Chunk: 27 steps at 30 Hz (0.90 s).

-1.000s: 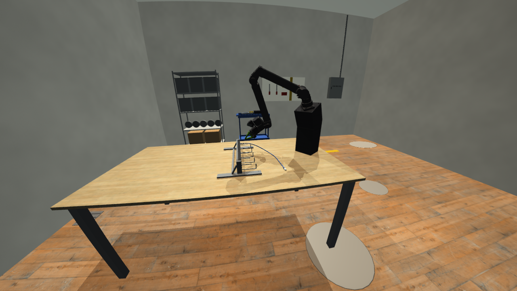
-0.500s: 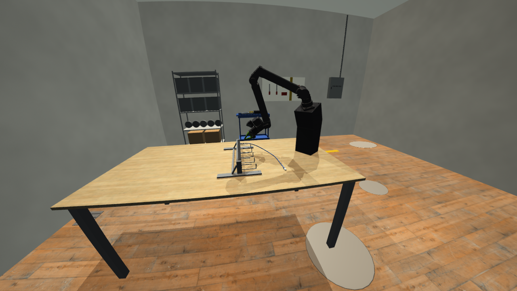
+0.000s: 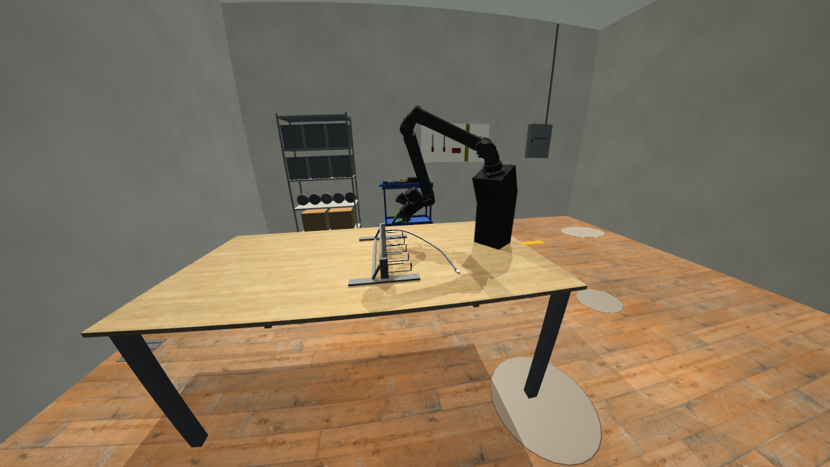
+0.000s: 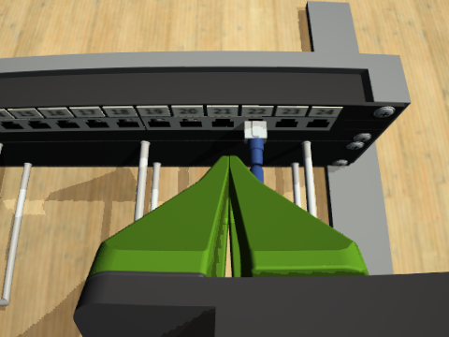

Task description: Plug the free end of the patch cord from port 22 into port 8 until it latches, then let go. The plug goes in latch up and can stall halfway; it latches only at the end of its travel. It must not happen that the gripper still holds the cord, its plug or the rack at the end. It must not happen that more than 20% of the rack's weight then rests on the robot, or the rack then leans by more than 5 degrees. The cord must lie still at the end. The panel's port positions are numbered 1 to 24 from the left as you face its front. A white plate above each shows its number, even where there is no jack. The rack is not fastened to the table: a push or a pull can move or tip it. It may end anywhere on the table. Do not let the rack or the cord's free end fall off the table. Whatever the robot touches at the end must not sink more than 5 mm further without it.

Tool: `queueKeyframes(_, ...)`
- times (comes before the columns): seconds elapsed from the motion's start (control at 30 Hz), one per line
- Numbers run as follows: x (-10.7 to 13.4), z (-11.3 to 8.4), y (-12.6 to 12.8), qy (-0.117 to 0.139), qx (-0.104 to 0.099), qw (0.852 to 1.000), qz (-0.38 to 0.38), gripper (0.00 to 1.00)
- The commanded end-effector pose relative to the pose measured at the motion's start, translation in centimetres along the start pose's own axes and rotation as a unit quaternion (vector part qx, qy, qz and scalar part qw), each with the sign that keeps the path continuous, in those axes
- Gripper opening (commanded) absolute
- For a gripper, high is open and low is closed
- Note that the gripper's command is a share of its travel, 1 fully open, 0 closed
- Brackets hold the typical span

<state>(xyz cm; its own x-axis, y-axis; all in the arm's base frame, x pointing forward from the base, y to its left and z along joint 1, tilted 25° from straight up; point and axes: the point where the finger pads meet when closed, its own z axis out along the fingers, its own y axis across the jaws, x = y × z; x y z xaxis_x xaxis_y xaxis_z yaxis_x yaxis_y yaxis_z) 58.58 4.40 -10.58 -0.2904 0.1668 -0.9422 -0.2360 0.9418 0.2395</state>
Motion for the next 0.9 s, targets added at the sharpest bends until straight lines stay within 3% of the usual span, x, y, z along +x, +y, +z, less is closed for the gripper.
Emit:
queueKeyframes(0.0, -1.2, -0.1, 0.6, -0.005, -0.005, 1.000, 0.005, 0.00)
queueKeyframes(0.87, -1.3, 0.0, -0.5, -0.010, 0.003, 1.000, 0.005, 0.00)
